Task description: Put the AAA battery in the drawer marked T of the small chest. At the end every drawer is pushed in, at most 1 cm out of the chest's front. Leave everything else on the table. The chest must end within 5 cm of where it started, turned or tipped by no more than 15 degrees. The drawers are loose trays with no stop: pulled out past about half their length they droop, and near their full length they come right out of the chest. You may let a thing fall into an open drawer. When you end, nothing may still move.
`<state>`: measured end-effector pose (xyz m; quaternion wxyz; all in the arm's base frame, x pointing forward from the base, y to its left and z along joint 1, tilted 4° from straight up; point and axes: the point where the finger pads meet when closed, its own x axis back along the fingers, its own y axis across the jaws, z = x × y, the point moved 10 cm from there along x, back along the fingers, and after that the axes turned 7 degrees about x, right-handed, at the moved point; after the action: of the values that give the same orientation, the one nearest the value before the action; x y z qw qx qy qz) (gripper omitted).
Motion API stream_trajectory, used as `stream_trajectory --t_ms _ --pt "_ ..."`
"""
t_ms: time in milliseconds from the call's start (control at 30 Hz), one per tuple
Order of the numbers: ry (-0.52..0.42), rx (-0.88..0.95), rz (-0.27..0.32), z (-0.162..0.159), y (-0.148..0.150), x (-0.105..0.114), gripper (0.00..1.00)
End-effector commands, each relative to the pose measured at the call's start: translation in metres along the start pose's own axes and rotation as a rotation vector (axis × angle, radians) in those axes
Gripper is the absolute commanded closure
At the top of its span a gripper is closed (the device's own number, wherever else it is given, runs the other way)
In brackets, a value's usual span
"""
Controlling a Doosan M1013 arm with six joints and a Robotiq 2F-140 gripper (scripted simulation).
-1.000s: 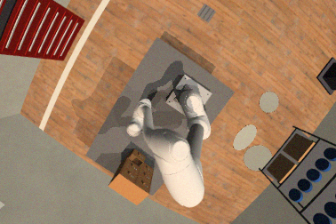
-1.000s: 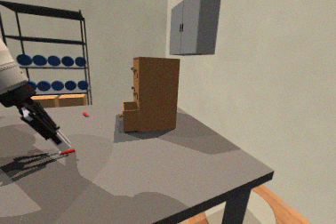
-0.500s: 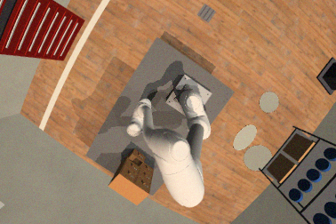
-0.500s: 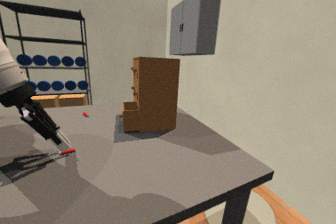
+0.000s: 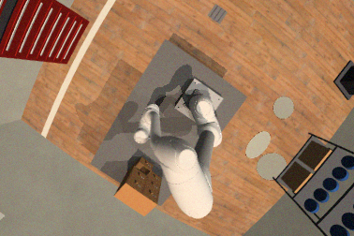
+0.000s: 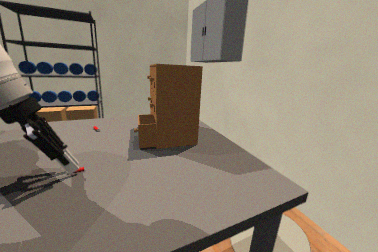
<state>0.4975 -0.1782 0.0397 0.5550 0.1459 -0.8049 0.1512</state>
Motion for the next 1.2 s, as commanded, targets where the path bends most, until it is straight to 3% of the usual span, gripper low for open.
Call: stream_trajectory --t_ms 0,900,933,1167 --pt "0.270 -0.063 -0.028 -0.0224 -0.0015 -0.0091 0.85" --pt "0.279 -0.065 -0.027 -0.0223 -0.0012 -0.0114 0.85" --pt "0.279 -0.065 -0.027 -0.0223 -0.0012 -0.0114 0.97" --pt "0.279 -0.065 -0.027 -0.0223 -0.0012 -0.0114 0.97"
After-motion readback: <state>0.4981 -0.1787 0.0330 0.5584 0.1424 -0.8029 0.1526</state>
